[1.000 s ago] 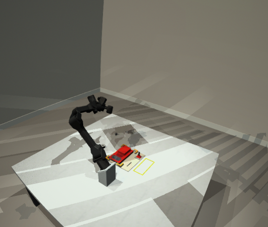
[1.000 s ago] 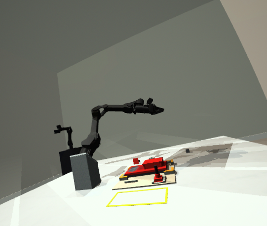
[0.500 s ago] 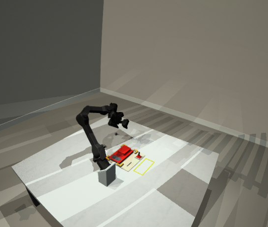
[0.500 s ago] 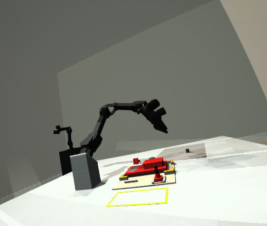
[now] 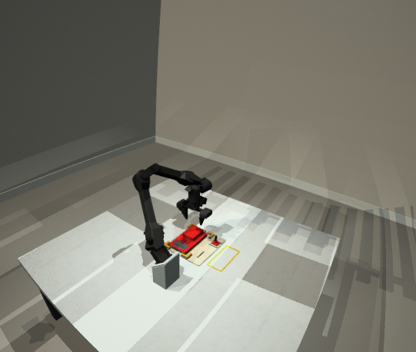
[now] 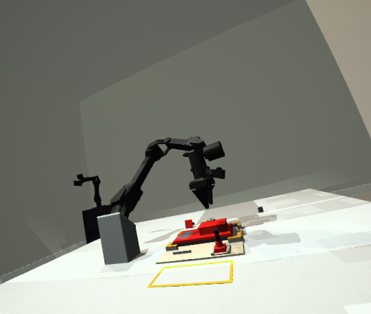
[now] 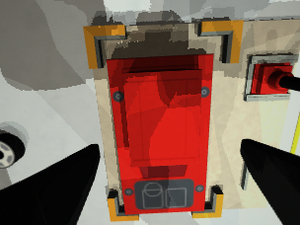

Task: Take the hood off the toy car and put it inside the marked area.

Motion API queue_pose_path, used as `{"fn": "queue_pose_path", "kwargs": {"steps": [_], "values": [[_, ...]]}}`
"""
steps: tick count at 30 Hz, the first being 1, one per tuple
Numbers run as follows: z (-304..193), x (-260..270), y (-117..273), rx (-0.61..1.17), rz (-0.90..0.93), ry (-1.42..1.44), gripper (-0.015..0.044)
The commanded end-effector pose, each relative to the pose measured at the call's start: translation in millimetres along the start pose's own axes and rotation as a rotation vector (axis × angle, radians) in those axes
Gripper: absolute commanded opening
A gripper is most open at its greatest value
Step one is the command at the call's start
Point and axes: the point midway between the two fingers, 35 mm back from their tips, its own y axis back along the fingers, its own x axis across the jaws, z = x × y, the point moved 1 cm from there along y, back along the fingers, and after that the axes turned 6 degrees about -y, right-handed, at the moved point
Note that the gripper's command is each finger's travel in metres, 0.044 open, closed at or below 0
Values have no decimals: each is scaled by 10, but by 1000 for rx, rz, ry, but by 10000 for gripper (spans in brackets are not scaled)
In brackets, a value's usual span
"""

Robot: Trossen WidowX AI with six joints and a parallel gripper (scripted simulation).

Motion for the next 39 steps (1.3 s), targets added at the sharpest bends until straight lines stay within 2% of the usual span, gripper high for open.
{"fn": "queue_pose_path", "kwargs": {"steps": [1,39], "values": [[-63,-21,-37,30,27,-4,440],[-50,-20,-301,30,28,-4,440]]}}
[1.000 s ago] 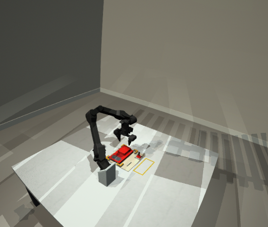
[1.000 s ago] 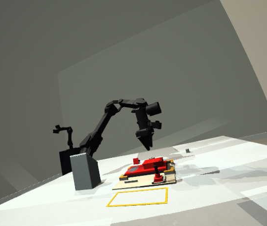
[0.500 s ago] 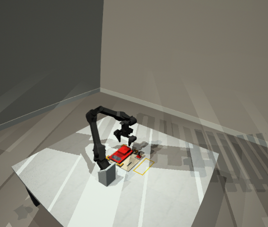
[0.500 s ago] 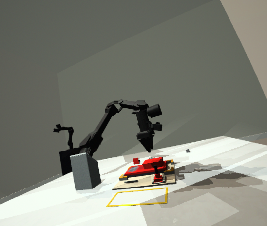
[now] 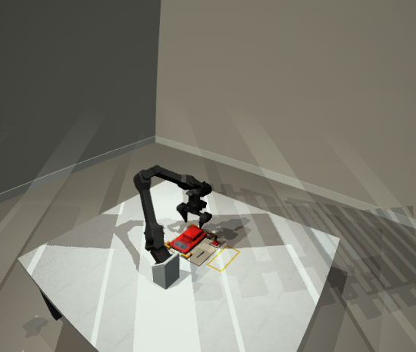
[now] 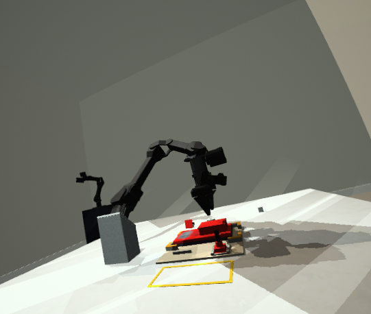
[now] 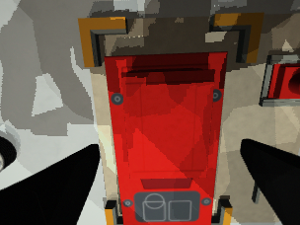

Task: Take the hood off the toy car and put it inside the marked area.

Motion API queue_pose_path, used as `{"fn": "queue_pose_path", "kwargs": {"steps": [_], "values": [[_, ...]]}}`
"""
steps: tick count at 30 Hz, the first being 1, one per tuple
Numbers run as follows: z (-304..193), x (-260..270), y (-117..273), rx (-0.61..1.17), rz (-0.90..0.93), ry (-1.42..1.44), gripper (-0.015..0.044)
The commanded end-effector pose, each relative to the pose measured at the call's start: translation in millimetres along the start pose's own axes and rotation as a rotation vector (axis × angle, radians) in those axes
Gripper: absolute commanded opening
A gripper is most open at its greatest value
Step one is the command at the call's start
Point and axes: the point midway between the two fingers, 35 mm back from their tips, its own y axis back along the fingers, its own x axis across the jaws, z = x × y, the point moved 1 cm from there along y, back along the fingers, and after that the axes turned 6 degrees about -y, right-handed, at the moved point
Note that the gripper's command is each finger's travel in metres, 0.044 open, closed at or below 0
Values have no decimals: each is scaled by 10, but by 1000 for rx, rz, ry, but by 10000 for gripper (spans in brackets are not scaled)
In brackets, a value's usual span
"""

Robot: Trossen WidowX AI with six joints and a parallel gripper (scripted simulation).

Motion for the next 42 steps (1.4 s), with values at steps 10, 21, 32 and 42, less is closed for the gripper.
{"fn": "queue_pose_path", "kwargs": {"steps": [10,21,32,42], "values": [[-29,-22,-149,14,4,-13,440],[-33,-26,-238,14,5,-13,440],[-40,-27,-324,14,6,-13,440],[-41,-27,-330,14,6,-13,440]]}}
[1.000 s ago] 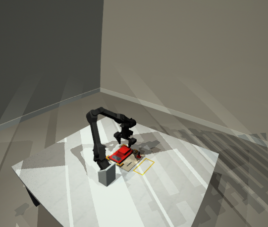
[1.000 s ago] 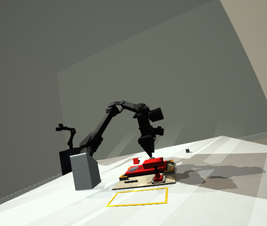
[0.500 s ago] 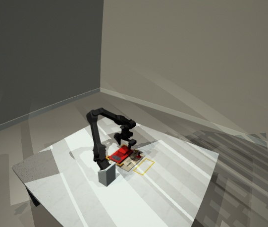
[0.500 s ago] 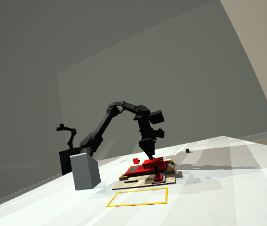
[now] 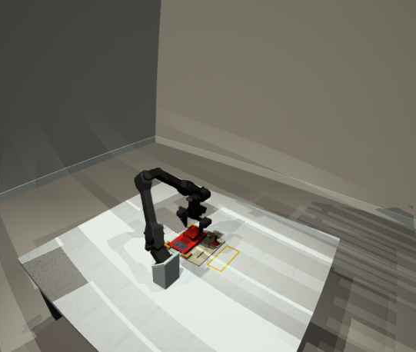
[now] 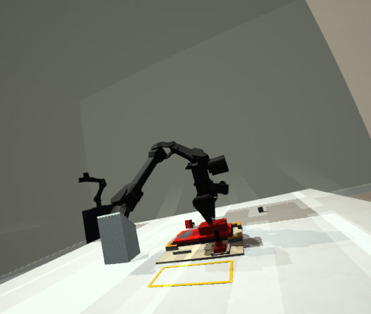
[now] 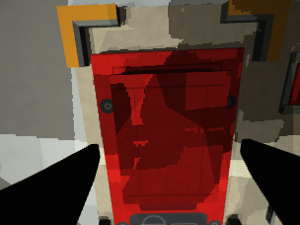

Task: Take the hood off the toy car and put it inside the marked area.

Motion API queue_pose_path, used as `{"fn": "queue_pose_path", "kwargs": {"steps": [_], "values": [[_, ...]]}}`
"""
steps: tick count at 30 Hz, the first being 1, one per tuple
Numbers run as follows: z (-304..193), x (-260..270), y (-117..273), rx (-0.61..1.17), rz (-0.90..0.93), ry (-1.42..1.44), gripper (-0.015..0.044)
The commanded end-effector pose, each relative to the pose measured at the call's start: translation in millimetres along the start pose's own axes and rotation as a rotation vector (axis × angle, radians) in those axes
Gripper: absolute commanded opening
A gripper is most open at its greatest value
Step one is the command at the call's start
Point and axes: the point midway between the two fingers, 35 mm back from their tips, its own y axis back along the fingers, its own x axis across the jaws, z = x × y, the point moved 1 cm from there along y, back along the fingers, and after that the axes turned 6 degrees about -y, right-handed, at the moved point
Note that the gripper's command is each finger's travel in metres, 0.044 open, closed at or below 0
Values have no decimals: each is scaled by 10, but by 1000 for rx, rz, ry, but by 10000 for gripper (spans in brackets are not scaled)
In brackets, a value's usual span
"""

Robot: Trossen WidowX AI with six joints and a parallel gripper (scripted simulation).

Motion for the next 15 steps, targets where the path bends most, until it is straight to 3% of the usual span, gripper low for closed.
{"fn": "queue_pose_path", "kwargs": {"steps": [1,15], "values": [[-20,-15,-28,8,3,-10,440],[-20,-14,-92,8,3,-10,440]]}}
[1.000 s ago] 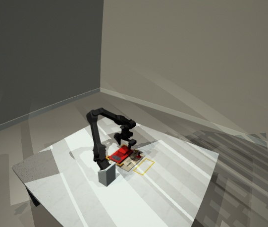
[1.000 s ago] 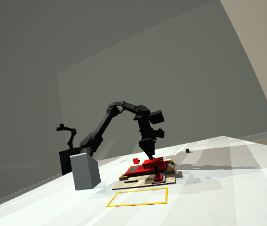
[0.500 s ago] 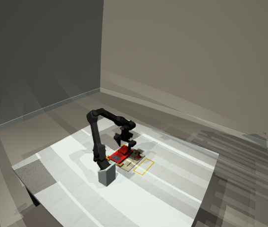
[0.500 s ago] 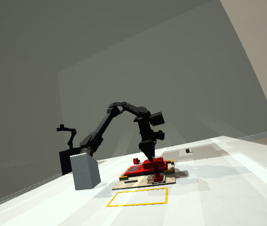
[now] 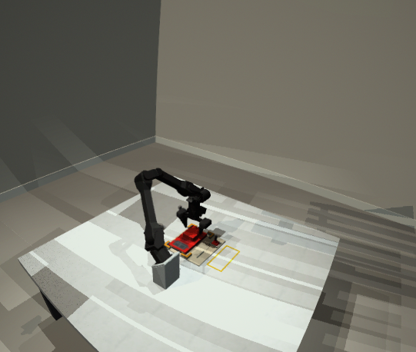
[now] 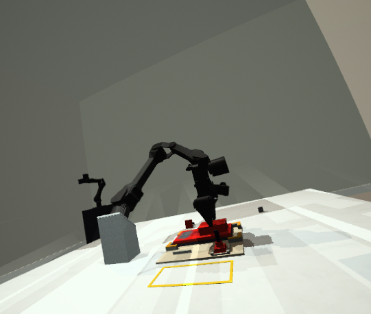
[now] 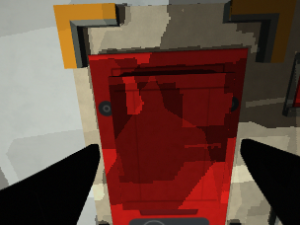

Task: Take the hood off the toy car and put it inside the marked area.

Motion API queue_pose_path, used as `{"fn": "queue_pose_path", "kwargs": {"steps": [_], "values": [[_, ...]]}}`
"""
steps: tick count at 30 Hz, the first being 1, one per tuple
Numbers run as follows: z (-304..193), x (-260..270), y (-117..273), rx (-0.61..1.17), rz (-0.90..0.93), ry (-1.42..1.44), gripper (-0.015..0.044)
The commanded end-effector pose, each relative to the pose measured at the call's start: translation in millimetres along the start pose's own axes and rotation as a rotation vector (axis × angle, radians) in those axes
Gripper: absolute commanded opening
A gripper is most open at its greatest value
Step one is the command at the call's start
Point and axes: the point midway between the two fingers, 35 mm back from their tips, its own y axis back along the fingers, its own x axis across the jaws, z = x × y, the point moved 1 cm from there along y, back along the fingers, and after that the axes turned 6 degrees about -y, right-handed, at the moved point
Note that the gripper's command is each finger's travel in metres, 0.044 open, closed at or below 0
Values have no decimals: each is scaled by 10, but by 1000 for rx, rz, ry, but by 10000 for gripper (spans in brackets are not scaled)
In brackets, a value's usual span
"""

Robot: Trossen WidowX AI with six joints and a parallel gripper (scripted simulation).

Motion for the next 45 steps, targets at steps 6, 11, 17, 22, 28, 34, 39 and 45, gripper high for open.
{"fn": "queue_pose_path", "kwargs": {"steps": [6,11,17,22,28,34,39,45], "values": [[-23,-16,-73,9,3,-11,440],[-24,-16,-98,9,3,-11,440],[-24,-16,-127,9,4,-11,440],[-25,-15,-152,9,4,-11,440],[-27,-15,-178,9,4,-11,440],[-6,1,-151,1,1,-1,414],[-6,1,-151,1,1,-1,322],[-6,1,-151,1,1,-1,282]]}}
